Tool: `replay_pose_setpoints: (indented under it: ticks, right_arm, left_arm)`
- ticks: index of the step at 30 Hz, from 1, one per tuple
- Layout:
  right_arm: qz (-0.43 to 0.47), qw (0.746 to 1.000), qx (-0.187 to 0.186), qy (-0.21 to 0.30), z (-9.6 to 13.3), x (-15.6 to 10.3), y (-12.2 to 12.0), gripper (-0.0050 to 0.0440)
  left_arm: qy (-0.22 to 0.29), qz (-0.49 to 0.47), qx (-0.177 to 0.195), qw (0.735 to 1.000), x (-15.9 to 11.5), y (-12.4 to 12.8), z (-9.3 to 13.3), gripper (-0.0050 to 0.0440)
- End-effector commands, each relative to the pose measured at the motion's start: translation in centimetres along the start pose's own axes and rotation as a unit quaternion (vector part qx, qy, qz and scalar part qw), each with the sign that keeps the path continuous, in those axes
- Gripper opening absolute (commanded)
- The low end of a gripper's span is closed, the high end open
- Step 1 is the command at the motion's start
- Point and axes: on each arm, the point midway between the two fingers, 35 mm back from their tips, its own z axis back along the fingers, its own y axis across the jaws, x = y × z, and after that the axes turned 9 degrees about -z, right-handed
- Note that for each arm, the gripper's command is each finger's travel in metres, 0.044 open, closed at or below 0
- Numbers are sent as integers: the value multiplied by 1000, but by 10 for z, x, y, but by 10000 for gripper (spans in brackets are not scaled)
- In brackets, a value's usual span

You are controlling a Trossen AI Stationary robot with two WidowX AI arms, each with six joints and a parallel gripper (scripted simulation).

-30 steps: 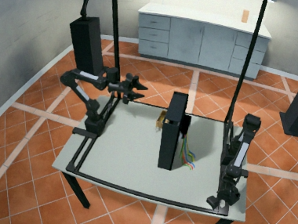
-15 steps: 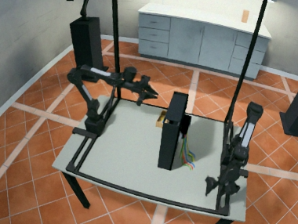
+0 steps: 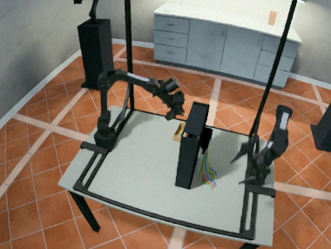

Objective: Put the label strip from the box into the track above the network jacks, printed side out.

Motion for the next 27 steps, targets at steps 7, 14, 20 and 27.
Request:
replay_pose_setpoints:
  ticks: [7, 14, 20, 27]
  right_arm:
    - [-14, 985, -86, 147, -62, -69, 38, 100]
    - [-12, 974, -125, 189, -80, -101, 45, 100]
    - [-11, 967, -146, 208, -88, -118, 47, 100]
    - [-12, 966, -148, 210, -89, -119, 46, 100]
  left_arm:
    - [-81, -239, -205, 946, -13, -128, 93, 440]
    - [-107, -325, -265, 902, -34, -164, 127, 440]
    - [-120, -370, -293, 873, -47, -182, 145, 440]
    - [-121, -372, -295, 872, -47, -183, 146, 440]
